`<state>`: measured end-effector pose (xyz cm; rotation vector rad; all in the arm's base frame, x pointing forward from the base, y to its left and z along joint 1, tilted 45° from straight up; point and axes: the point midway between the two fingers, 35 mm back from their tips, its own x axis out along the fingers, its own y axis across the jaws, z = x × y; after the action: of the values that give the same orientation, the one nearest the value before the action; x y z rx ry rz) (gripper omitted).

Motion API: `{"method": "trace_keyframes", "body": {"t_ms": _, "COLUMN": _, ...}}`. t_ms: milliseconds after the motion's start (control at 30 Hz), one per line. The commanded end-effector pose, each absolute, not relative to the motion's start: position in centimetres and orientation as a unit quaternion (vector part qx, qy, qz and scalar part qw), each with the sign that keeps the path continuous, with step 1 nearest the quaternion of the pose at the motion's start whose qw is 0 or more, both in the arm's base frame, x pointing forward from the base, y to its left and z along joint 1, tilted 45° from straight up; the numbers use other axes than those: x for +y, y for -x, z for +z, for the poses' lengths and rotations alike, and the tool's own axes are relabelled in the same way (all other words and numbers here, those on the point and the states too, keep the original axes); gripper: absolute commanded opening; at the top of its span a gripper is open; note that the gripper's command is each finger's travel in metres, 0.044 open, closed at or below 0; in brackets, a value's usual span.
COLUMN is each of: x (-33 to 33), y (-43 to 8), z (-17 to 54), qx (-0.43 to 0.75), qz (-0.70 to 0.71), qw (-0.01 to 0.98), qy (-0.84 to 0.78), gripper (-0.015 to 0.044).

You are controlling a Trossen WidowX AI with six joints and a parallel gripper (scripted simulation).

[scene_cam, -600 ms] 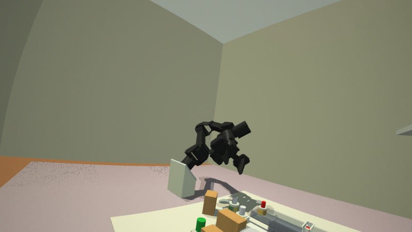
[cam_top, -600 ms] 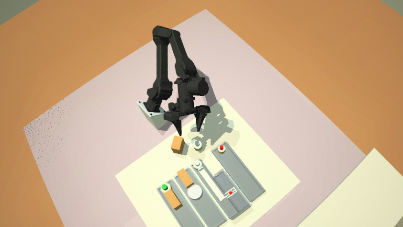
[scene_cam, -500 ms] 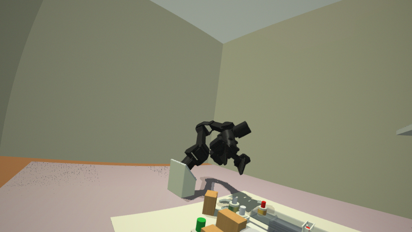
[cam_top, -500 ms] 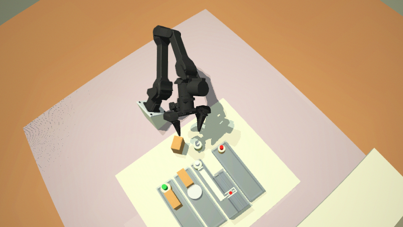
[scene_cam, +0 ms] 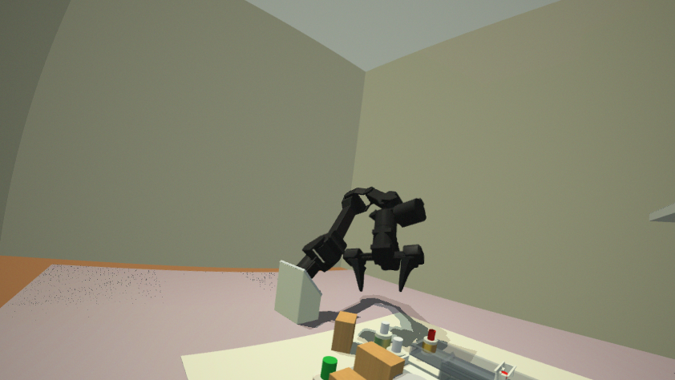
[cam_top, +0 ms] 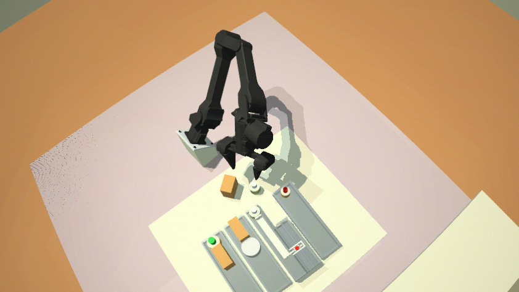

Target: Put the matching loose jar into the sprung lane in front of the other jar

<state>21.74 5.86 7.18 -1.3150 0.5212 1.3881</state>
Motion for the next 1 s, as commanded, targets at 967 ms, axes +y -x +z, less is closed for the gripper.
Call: {"method": "trace_keyframes", "body": {"t_ms": 967, "x": 9.1, "y": -24.2, "z": 4.1, "qx": 0.697, "qz": 0.325, "qw": 0.606, "qy": -0.204, "gripper": 0.044}}
